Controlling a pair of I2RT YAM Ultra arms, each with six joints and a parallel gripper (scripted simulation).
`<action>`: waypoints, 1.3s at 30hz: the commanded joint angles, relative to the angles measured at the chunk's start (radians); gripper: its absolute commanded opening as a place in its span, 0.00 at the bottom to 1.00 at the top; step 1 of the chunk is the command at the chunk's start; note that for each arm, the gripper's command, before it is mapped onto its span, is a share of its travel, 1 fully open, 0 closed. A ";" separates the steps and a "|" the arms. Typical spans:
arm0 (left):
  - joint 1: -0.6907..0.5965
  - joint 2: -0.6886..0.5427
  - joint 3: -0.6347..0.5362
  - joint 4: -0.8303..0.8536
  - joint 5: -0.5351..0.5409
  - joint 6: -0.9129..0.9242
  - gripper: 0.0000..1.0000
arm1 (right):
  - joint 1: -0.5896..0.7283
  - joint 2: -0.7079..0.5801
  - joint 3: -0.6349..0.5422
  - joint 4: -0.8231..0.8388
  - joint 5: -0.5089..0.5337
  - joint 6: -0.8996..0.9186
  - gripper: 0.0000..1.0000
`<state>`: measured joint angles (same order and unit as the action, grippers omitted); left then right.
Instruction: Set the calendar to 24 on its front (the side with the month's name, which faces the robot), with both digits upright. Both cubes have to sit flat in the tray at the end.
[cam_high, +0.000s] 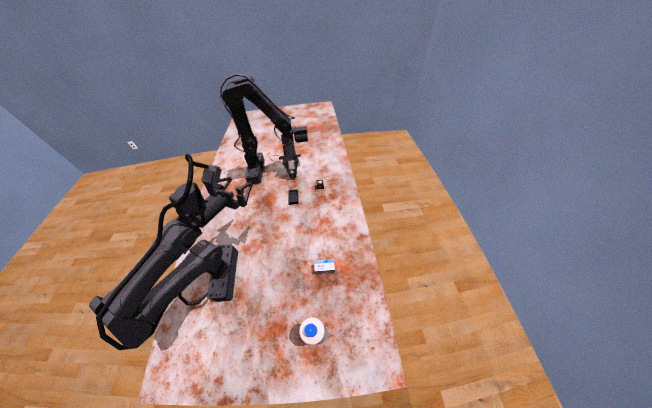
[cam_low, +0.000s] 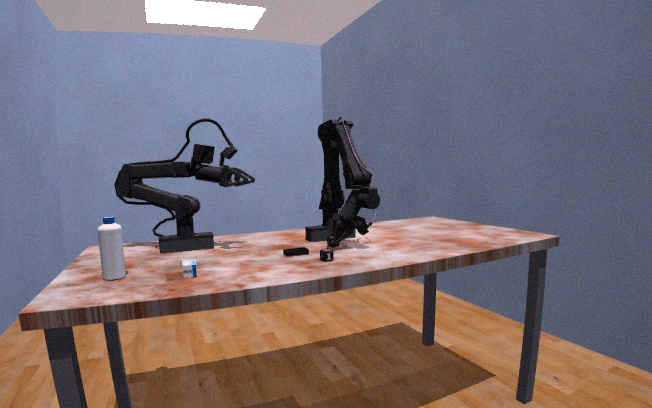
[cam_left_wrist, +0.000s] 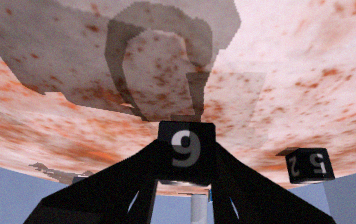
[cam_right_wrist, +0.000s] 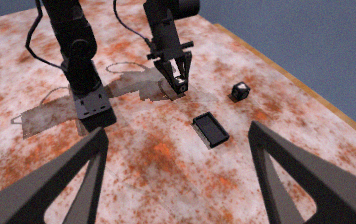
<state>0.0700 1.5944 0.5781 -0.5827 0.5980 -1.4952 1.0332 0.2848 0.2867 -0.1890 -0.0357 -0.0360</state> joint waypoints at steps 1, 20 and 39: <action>-0.011 -0.021 0.008 0.047 -0.043 0.025 0.27 | -0.010 -0.023 -0.013 0.008 -0.012 -0.008 1.00; -0.354 -0.084 0.137 0.198 -0.633 0.190 0.27 | -0.010 -0.023 -0.013 0.008 -0.012 -0.008 1.00; -0.822 -0.003 -0.031 0.224 -1.339 0.013 0.27 | -0.010 -0.023 -0.013 0.008 -0.012 -0.008 1.00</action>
<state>-0.6872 1.5764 0.5804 -0.3592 -0.5617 -1.4166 1.0332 0.2848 0.2867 -0.1890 -0.0357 -0.0360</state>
